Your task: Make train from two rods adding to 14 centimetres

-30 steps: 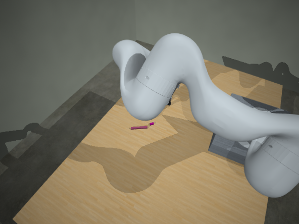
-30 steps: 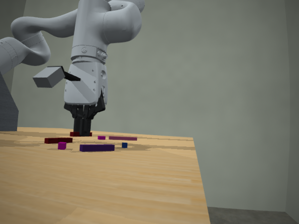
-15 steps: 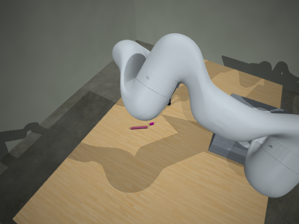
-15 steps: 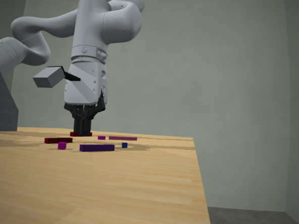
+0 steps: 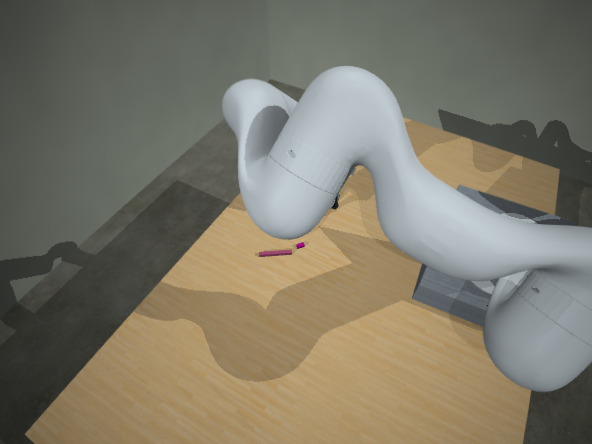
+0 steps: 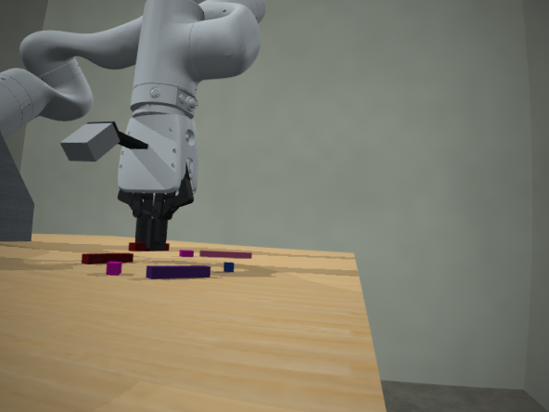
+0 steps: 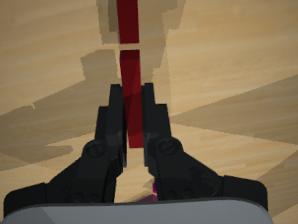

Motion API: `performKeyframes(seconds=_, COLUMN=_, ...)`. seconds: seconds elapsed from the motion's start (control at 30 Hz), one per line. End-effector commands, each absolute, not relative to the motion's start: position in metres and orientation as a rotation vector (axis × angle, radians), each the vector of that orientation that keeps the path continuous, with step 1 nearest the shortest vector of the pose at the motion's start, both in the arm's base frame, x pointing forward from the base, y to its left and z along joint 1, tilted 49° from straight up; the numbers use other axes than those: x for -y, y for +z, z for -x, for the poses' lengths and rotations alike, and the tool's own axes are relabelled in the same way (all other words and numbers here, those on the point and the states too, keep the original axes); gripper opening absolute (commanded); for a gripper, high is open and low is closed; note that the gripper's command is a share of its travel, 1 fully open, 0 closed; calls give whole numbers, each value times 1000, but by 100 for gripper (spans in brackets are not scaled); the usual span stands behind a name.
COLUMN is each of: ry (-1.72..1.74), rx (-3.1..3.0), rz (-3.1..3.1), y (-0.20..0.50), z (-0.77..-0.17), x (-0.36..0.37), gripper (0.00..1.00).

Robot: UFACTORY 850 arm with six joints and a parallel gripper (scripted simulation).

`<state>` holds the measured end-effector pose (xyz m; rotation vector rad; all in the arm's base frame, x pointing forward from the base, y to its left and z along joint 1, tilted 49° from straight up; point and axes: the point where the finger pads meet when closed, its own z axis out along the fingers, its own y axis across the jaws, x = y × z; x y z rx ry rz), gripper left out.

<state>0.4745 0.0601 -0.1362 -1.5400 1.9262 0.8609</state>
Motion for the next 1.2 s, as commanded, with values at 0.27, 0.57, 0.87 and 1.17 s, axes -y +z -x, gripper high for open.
performKeyframes(seconds=0.27, ry=859, rx=-1926, rz=1540, y=-136, z=-475, x=-59, gripper=4)
performKeyframes(seconds=0.57, ry=859, rx=-1926, rz=1540, y=-138, z=-475, x=-62, gripper=4)
performKeyframes(seconds=0.87, ry=859, rx=-1926, rz=1540, y=-142, z=-475, x=-67, gripper=4)
performKeyframes(seconds=1.17, ry=859, rx=-1926, rz=1540, y=-144, z=-475, x=-69, gripper=4)
